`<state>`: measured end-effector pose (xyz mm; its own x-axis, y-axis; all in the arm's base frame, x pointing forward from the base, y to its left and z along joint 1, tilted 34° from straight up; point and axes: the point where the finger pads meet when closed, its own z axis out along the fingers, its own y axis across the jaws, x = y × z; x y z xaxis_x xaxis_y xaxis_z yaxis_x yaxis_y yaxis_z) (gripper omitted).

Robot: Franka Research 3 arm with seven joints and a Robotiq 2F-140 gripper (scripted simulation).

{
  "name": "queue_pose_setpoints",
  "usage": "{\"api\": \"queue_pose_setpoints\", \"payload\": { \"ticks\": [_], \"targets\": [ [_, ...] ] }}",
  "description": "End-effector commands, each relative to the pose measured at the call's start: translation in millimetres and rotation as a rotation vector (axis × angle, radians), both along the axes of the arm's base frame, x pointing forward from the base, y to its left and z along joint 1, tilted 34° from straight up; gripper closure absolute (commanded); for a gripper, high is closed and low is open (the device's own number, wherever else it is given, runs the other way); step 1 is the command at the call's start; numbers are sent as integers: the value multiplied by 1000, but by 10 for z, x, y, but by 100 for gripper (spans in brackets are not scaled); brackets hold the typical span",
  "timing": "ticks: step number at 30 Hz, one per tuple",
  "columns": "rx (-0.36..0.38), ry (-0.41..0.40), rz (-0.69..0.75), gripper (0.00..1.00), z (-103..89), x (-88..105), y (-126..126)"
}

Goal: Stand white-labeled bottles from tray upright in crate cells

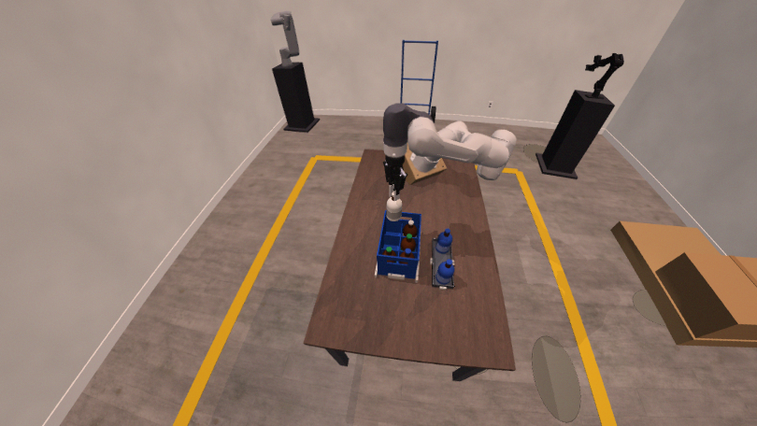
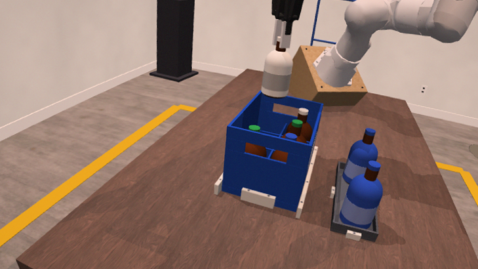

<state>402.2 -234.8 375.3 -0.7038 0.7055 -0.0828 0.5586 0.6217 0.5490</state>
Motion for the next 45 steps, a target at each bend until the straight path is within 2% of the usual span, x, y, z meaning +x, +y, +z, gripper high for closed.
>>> {"api": "queue_pose_setpoints", "payload": {
  "ticks": [1, 27, 45],
  "targets": [
    [-10, -4, -1, 100, 22, -5, -38],
    [-10, -4, -1, 100, 16, -2, -36],
    [-10, -4, -1, 100, -79, 49, -5]
  ]
}}
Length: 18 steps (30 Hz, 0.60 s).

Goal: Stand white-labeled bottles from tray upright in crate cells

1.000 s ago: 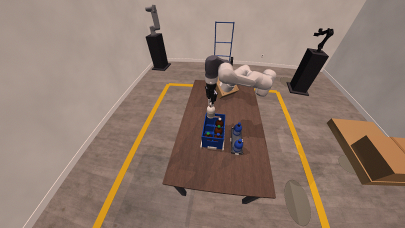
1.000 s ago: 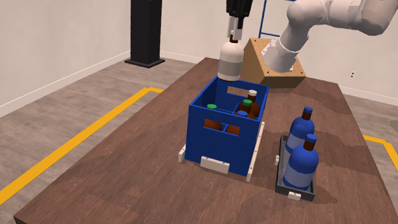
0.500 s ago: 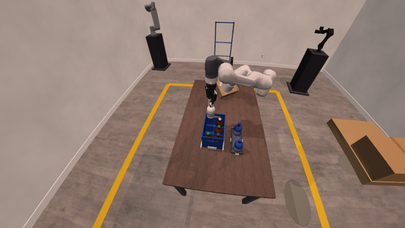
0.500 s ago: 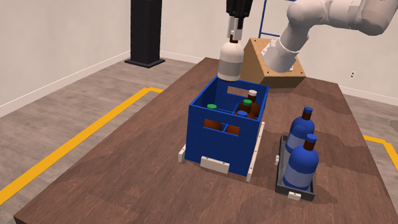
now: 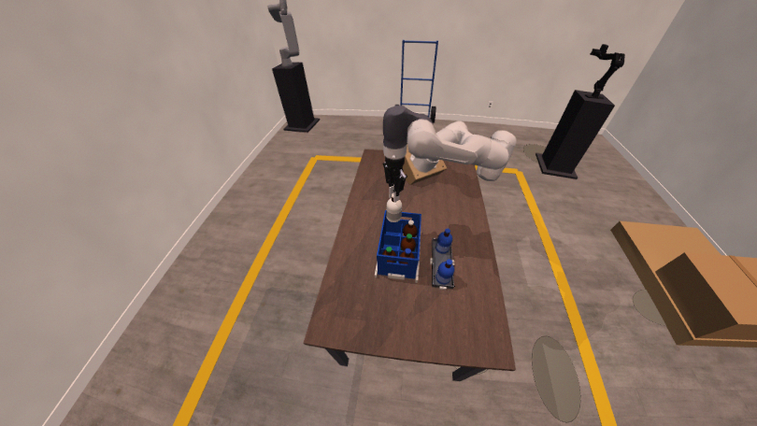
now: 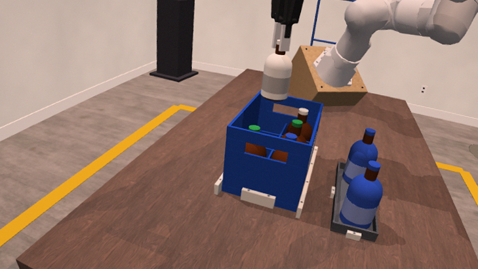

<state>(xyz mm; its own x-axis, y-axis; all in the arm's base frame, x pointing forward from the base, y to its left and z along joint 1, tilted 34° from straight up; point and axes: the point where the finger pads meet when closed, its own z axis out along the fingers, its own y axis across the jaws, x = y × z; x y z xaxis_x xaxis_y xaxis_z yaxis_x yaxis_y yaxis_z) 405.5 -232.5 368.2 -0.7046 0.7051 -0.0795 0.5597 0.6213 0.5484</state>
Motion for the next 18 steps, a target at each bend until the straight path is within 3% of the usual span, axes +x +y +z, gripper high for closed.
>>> {"api": "queue_pose_setpoints", "payload": {
  "ticks": [1, 18],
  "targets": [
    [-12, -7, -2, 100, -18, 22, -25],
    [-12, -7, -2, 100, -168, 103, 24]
  ]
}}
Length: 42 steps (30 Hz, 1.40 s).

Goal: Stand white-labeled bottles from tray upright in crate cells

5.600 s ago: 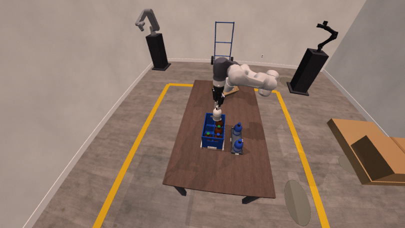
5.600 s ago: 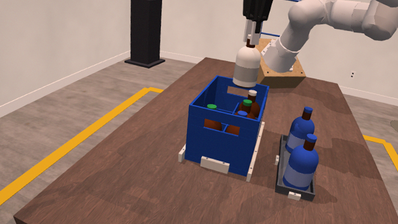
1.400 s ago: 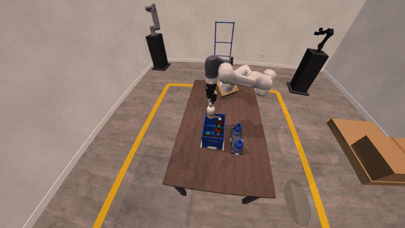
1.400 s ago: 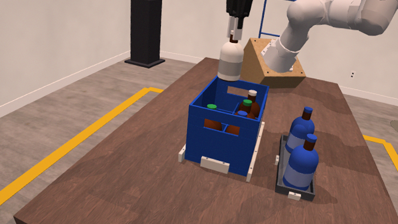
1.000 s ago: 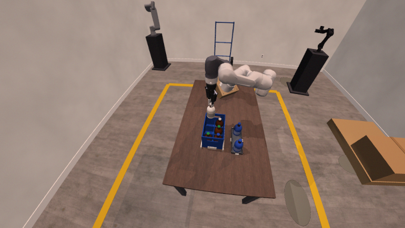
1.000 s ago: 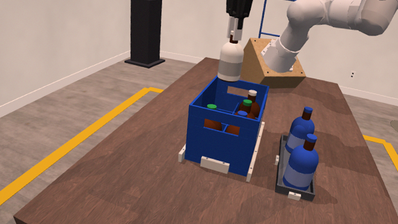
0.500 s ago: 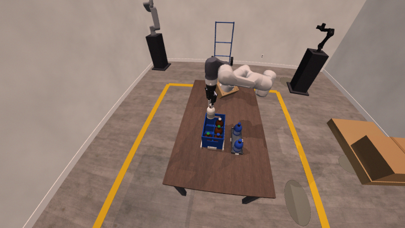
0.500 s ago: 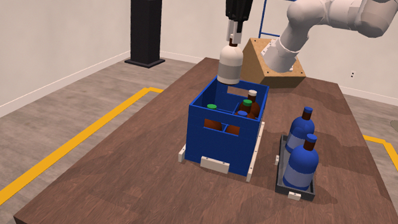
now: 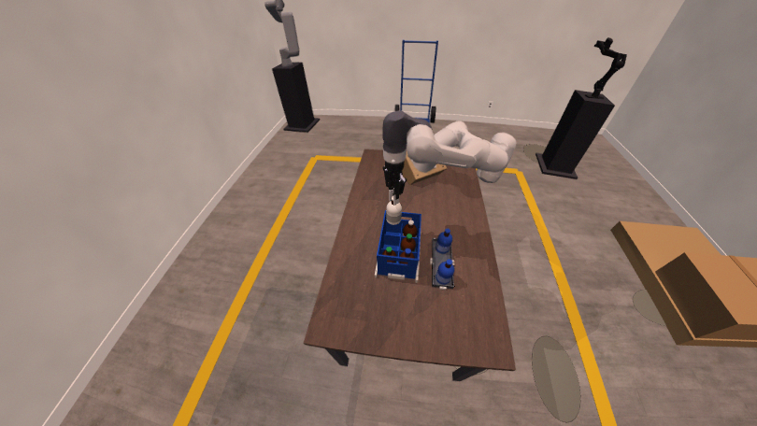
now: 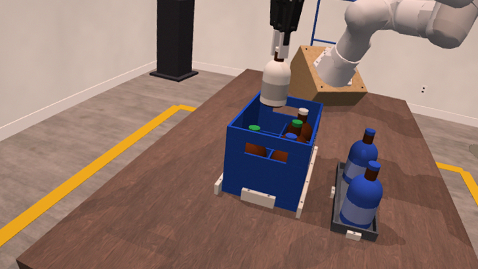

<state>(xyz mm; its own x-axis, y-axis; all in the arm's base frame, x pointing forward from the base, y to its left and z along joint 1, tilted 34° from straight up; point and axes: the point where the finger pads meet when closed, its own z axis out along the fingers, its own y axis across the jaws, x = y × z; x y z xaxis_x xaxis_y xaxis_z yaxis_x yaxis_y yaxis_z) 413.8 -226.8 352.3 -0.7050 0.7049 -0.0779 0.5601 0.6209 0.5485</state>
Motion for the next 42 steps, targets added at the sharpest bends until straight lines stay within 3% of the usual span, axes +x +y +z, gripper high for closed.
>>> {"api": "queue_pose_setpoints", "payload": {
  "ticks": [1, 42],
  "targets": [
    [-13, -8, -2, 100, -17, 24, -30],
    [-13, -8, -2, 100, -84, 60, -8]
  ]
}}
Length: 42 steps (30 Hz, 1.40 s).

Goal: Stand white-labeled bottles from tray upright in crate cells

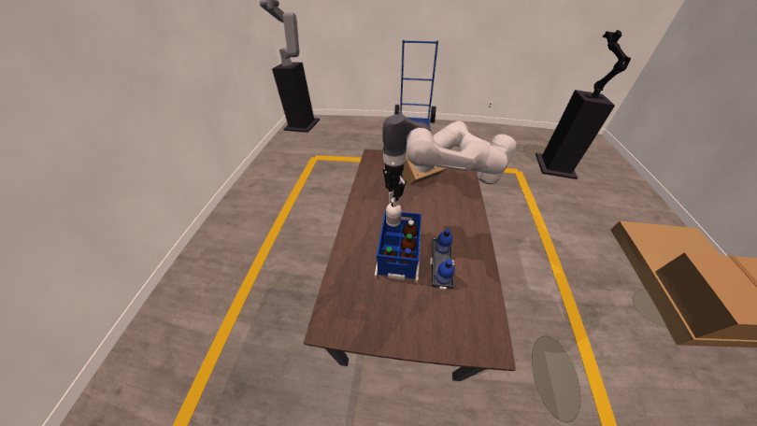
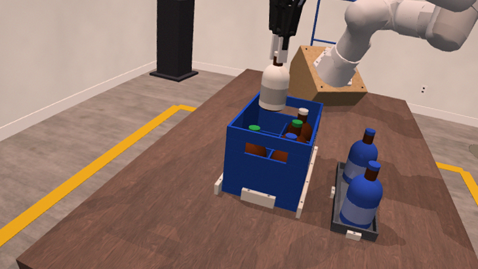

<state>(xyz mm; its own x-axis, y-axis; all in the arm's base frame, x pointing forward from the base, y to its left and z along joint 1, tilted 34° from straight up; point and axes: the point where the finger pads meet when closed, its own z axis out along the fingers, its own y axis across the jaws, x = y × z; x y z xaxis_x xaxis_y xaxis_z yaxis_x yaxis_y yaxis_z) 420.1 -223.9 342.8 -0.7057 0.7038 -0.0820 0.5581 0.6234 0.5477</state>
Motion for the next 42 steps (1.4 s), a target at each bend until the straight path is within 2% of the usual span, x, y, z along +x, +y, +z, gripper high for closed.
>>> {"api": "queue_pose_setpoints", "payload": {
  "ticks": [1, 25, 42],
  "targets": [
    [-9, -6, -3, 100, 11, -3, -37],
    [-9, -6, -3, 100, 3, 2, -34],
    [-9, -6, -3, 100, -85, 49, 1]
  ]
}}
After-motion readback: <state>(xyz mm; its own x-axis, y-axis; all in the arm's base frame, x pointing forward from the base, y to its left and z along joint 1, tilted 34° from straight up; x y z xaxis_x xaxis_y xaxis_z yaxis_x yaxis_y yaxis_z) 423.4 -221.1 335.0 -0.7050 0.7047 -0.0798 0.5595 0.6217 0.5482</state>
